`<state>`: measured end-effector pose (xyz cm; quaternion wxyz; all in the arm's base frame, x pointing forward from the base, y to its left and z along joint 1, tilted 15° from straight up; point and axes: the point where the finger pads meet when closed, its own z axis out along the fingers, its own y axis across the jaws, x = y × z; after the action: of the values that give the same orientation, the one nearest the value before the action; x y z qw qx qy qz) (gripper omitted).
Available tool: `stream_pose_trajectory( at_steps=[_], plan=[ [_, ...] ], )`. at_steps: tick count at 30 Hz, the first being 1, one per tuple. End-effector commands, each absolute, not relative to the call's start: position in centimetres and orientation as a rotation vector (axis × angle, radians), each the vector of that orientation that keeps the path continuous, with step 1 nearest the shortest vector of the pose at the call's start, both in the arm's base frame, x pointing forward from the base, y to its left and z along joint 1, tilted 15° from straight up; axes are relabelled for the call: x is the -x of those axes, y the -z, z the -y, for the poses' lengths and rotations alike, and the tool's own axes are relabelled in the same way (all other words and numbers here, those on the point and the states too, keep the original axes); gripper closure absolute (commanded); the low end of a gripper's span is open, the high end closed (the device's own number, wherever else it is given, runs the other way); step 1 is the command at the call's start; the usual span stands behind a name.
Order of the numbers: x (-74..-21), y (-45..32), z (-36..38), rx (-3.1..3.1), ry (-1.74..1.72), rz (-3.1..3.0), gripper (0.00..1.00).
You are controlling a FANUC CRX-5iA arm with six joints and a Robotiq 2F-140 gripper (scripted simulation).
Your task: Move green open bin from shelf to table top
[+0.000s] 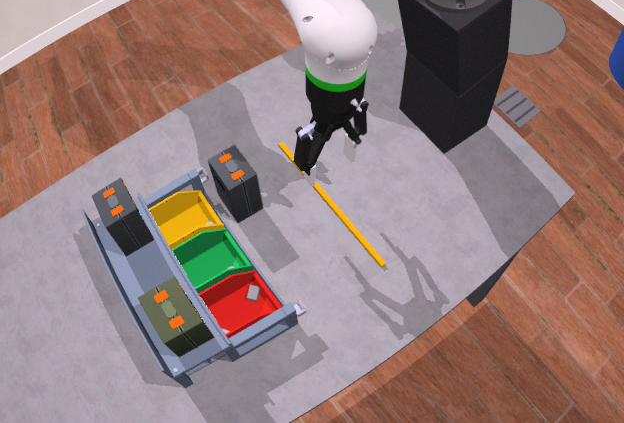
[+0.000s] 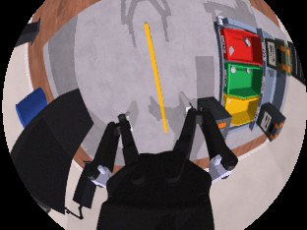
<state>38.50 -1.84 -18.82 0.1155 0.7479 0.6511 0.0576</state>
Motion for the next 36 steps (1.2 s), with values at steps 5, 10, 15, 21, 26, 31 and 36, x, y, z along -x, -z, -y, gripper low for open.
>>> stream_pose_trajectory(
  at_steps=[5, 10, 15, 21, 26, 31, 36],
  plan=[
    [-38.49, 18.82, 1.86, -2.196, -0.213, -1.920, 0.43],
    [-38.49, 18.82, 1.86, -2.196, -0.213, -1.920, 0.43],
    [-38.49, 18.82, 1.86, -2.196, -0.213, -1.920, 0.43],
    [-38.49, 18.82, 1.86, -2.196, -0.213, -1.920, 0.43],
    [-38.49, 18.82, 1.86, -2.195, -0.204, -1.917, 0.43],
    [-38.49, 18.82, 1.86, -2.196, -0.213, -1.920, 0.43],
    [-38.49, 18.82, 1.86, -2.196, -0.213, -1.920, 0.43]
  ],
)
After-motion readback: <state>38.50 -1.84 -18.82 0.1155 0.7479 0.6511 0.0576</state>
